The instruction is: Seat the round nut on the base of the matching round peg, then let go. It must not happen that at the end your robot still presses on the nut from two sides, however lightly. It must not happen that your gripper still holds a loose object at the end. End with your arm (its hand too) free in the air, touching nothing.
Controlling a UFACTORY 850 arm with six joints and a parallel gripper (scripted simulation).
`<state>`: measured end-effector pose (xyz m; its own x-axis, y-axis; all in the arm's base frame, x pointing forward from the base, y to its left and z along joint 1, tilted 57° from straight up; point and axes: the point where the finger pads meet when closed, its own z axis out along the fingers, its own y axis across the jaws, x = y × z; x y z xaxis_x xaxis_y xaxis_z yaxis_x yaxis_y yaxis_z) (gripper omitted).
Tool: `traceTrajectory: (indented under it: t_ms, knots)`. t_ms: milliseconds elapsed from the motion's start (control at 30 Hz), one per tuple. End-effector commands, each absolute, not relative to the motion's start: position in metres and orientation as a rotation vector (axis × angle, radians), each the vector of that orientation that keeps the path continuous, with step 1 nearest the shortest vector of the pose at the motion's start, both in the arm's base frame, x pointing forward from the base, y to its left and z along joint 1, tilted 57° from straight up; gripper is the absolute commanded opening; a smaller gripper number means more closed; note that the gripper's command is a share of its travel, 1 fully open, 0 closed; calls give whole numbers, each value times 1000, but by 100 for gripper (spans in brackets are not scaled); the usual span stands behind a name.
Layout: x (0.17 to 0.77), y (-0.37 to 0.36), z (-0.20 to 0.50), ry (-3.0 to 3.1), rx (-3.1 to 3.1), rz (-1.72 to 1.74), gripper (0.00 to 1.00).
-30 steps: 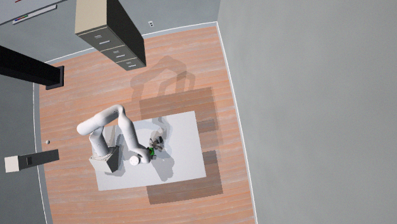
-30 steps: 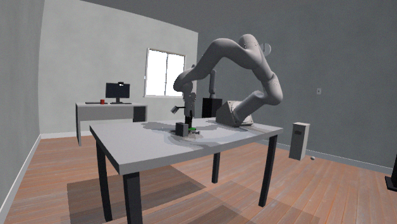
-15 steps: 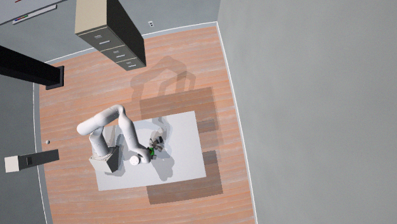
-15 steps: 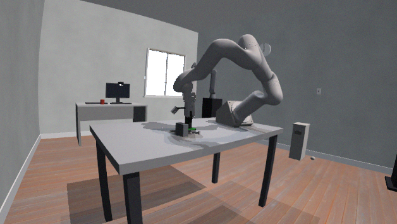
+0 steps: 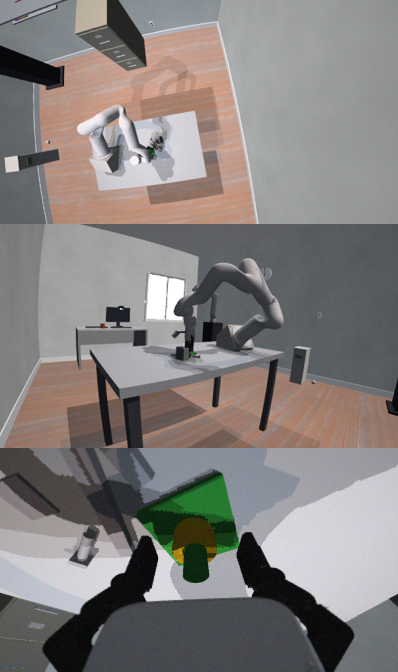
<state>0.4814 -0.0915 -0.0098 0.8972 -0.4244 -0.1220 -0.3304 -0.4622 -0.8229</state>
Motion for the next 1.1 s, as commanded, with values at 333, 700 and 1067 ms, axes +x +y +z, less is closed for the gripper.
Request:
traceTrajectory:
  t_ms: [333, 700, 1067]
  knots:
    - [483, -93, -9, 542, -2092, -127, 100]
    - [464, -161, 41, 535, -2078, -141, 100]
    - [436, -219, 81, 541, -2087, -133, 100]
